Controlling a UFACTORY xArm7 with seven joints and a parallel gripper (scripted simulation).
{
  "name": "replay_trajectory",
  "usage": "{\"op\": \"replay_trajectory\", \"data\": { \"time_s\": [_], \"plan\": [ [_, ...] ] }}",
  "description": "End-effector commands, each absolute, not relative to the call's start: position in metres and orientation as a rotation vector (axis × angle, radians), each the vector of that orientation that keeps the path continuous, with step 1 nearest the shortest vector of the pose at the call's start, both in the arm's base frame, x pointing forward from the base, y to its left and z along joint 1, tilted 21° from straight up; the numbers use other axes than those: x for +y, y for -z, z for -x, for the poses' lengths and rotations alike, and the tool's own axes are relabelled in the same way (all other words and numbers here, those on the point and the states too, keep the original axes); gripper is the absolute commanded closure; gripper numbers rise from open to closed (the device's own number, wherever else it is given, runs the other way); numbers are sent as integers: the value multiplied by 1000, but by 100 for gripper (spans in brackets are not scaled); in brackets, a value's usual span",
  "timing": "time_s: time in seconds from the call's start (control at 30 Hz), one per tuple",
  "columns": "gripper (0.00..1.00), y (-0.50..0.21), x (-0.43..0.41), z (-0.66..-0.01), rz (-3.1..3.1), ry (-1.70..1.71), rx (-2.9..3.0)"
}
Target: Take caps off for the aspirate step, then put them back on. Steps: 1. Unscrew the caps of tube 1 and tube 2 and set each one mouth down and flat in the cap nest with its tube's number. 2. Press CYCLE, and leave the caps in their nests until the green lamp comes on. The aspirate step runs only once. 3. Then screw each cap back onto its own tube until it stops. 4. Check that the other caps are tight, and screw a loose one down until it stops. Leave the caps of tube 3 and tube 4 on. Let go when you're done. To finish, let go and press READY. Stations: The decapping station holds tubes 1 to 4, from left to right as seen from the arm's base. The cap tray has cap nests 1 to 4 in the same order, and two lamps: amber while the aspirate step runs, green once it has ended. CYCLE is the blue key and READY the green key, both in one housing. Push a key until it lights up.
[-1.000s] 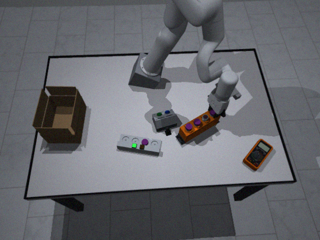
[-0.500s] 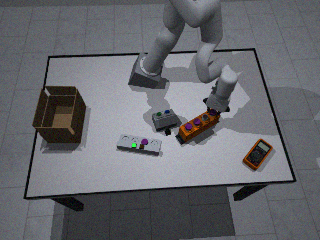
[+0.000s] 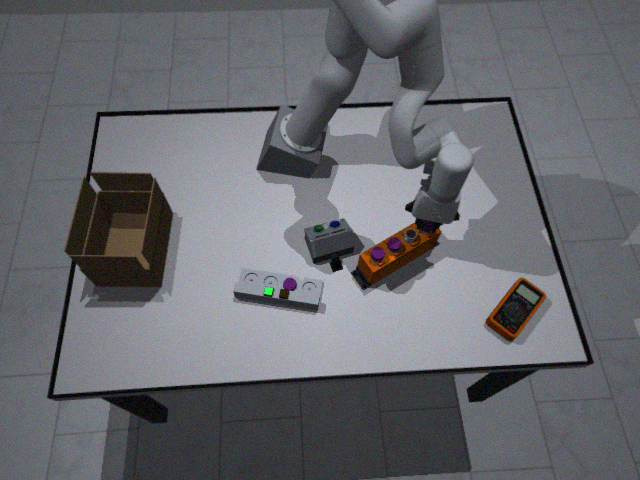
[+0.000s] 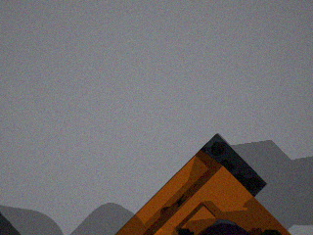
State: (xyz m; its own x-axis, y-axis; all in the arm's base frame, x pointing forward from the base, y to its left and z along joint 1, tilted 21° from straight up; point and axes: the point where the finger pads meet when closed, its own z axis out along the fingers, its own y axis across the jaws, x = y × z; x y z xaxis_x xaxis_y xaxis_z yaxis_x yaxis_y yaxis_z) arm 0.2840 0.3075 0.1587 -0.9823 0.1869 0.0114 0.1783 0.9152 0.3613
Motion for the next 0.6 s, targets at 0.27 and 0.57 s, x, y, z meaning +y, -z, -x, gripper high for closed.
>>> {"op": "replay_trajectory", "data": {
  "time_s": [0.27,0.57],
  "plan": [
    [100,-160,308,-285,-286,-579,3051],
    [100,-160,308,-285,-908,-589,3003]
  ]
}}
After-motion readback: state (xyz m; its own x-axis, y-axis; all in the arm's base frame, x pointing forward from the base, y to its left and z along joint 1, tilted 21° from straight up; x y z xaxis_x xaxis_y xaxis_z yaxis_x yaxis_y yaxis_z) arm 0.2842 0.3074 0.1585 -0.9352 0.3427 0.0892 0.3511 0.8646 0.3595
